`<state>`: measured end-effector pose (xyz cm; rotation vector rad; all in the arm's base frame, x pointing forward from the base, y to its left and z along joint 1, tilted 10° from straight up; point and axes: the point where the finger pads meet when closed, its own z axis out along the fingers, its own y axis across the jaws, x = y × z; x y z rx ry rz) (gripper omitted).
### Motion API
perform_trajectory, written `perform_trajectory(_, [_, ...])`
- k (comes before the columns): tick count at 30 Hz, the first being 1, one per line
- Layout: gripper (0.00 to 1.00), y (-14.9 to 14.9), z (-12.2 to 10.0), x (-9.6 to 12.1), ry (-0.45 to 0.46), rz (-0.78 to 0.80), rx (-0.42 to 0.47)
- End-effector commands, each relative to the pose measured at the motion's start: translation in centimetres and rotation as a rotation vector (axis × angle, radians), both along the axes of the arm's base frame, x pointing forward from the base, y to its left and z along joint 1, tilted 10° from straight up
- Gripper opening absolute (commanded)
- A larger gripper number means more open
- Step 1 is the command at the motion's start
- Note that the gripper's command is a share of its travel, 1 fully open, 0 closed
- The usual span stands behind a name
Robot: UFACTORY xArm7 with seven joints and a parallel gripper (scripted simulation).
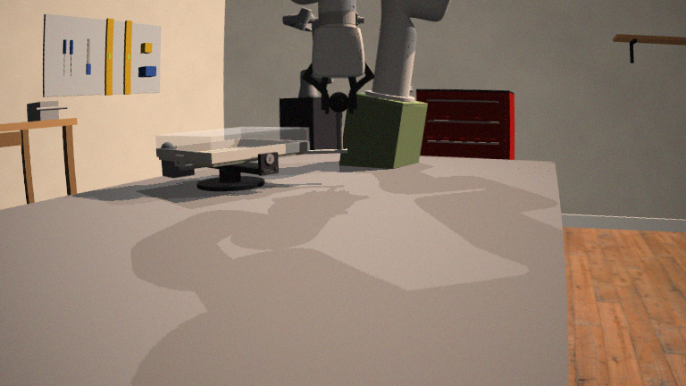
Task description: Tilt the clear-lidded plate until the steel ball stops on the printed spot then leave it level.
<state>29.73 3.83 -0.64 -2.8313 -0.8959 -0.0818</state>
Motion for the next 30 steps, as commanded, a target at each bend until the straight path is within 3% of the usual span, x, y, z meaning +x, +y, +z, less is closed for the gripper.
perform_trajectory(1, [0.0, -0.16, -0.02, -0.18, -0.004, 0.0, 0.001])
perform_trajectory(30, [0.0, 0.17, -0.44, -0.16, -0.004, 0.0, 0.001])
